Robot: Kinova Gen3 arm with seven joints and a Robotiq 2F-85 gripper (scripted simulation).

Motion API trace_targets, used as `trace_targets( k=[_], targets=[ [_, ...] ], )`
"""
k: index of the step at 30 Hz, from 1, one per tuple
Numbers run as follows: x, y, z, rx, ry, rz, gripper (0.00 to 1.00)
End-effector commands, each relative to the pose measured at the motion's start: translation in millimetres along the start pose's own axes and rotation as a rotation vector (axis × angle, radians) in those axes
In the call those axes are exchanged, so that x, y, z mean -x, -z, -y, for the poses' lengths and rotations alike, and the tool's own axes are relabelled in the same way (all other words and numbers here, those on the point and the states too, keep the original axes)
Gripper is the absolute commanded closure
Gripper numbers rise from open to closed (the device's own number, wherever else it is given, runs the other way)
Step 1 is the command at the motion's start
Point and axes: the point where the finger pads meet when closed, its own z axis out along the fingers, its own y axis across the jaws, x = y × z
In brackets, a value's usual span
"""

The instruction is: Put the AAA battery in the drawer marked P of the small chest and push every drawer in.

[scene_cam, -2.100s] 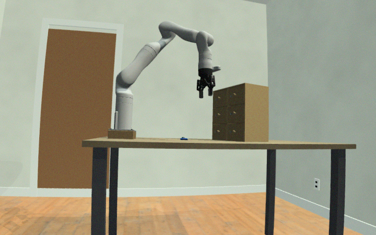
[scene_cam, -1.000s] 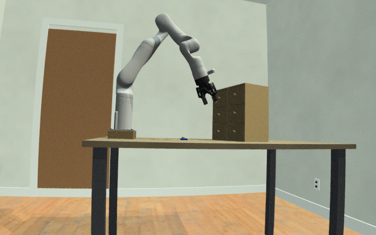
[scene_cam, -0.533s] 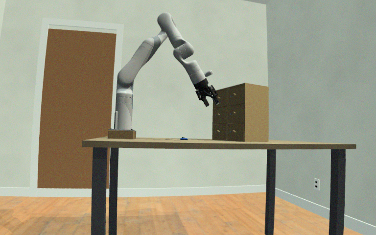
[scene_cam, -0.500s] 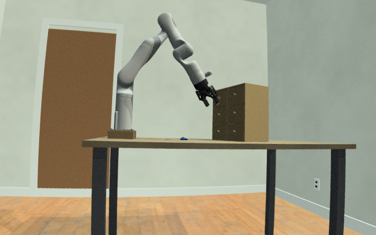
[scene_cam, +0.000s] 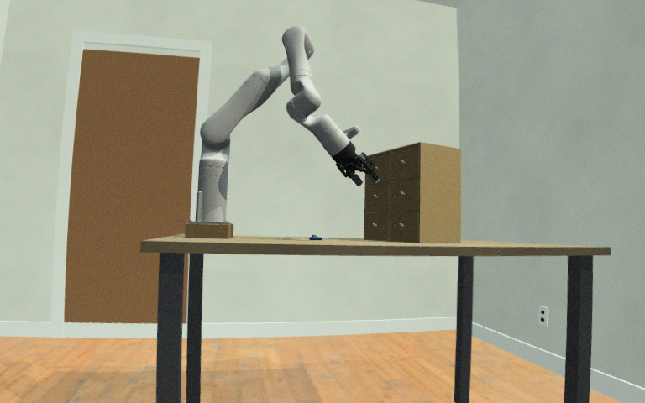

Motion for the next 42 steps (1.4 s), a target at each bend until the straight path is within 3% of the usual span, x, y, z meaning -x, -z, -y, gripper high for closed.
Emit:
trace_targets(
  k=[1,6,8,23,42],
  targets=[
    [19,-5.5,-5,0.005,-0.029,-0.015,0.0],
    [21,-14.6,-5,0.007,-0.028,-0.104,0.0],
    [21,-14.6,-5,0.007,-0.028,-0.104,0.0],
    [24,-35.3,-5,0.01,-0.027,-0.303,0.0],
    [25,-44.0,-5,0.012,-0.027,-0.387,0.0]
  ],
)
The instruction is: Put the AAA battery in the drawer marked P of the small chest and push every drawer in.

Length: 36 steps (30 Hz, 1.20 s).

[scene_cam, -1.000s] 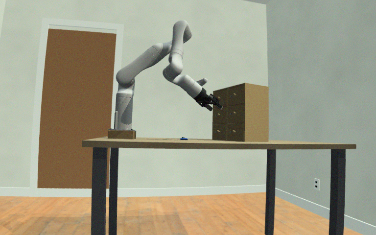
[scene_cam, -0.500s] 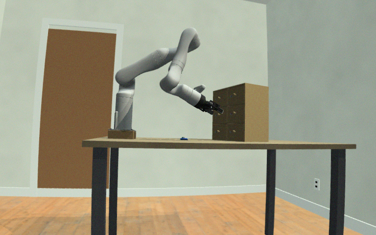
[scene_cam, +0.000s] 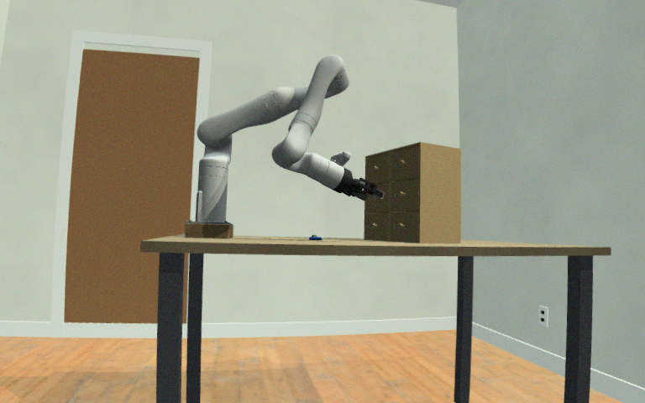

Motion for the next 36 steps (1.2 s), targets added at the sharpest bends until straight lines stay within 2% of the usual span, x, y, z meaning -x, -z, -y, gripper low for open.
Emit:
trace_targets(
  k=[1,8,9,36],
  targets=[
    [2.9,0.4,-1.0,0.002,-0.004,0.001,0.0],
    [3.1,0.1,-1.1,0.002,-0.004,-0.002,0.0],
    [3.1,0.1,-1.1,0.002,-0.004,-0.002,0.67],
    [4.9,-2.8,-1.1,0.002,-0.004,-0.002,0.67]
  ],
)
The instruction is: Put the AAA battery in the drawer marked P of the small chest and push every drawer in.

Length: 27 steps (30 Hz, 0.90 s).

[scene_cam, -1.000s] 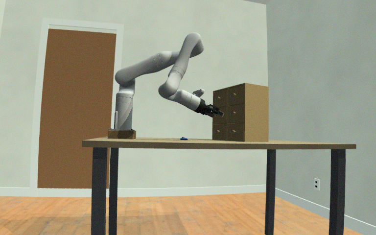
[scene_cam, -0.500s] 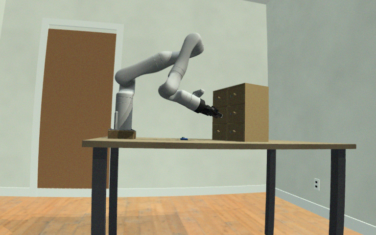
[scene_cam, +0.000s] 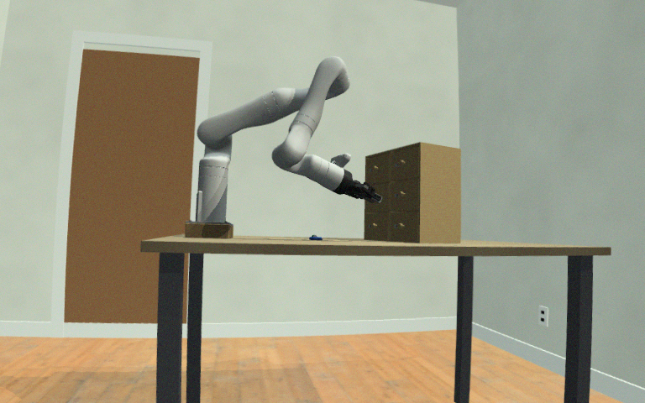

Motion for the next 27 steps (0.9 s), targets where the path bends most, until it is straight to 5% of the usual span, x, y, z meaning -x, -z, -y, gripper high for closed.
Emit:
trace_targets(
  k=[1,27],
  targets=[
    [1,-2.9,0,-0.001,0.001,-0.001,0.67],
    [54,-86.6,0,-0.001,0.001,-0.001,0.67]
  ],
)
